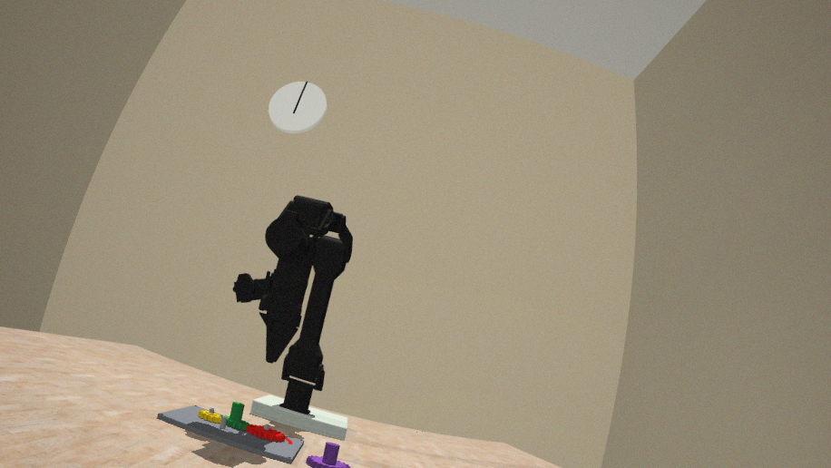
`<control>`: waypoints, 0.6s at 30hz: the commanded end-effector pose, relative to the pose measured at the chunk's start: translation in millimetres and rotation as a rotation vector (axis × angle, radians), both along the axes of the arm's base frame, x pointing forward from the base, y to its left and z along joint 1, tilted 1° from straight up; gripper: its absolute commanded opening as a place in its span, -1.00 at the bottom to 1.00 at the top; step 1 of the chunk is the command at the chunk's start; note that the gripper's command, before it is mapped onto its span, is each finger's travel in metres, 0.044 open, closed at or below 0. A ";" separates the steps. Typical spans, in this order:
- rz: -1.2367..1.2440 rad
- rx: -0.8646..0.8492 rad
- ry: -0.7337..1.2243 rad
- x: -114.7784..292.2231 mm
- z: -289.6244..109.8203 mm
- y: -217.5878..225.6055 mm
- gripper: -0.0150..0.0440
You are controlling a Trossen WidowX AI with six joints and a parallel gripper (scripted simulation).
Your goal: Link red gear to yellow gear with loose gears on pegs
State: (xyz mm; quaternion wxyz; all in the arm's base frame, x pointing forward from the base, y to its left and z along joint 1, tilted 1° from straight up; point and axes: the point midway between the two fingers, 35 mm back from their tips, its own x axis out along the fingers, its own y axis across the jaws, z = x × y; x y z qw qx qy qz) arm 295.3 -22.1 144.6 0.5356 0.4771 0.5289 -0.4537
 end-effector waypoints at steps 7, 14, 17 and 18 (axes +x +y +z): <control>0.035 0.013 -0.015 -14.8 19.2 135.2 1.00; 0.026 0.025 -0.003 -63.6 34.1 225.2 1.00; 0.018 0.026 0.007 -92.3 40.1 256.6 1.00; 0.016 0.025 0.011 -97.7 41.0 261.4 1.00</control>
